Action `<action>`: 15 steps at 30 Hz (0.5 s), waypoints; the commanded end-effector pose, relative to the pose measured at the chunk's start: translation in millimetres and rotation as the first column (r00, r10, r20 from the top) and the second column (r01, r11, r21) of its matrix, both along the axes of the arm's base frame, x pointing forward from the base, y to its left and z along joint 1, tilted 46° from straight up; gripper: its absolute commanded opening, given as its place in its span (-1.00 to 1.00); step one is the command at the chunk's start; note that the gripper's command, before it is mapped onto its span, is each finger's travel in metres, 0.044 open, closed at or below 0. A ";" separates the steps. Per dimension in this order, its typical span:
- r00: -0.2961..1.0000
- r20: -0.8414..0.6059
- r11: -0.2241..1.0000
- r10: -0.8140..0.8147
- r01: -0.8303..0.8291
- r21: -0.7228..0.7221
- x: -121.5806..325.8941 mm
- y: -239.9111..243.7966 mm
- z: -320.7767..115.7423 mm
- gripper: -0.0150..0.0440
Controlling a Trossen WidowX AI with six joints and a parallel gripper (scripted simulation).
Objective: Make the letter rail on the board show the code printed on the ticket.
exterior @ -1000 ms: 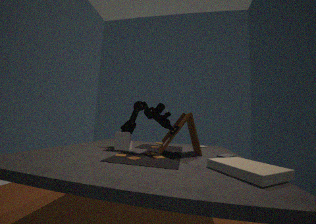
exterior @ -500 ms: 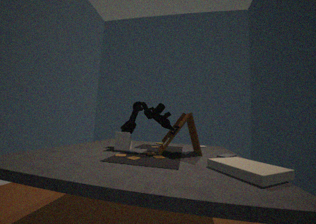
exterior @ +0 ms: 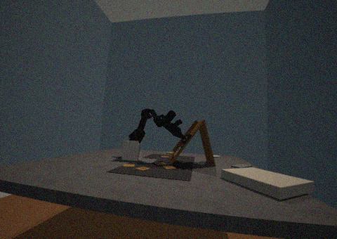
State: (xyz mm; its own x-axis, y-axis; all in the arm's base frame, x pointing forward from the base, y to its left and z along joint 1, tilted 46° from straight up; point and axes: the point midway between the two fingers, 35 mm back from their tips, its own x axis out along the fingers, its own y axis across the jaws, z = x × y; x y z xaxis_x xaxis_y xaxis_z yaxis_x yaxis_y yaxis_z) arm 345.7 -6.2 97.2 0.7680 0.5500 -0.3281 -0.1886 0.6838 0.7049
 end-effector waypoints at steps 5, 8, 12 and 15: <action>1.000 -0.006 1.000 -0.005 0.005 0.002 -1.7 2.9 2.0 -0.49; 1.000 -0.006 1.000 -0.005 0.005 0.002 -2.0 4.0 3.2 -0.49; 1.000 -0.006 1.000 -0.005 0.005 0.002 -2.4 5.5 4.8 -0.49; 1.000 -0.006 1.000 -0.005 0.005 0.002 -2.7 6.6 6.0 -0.49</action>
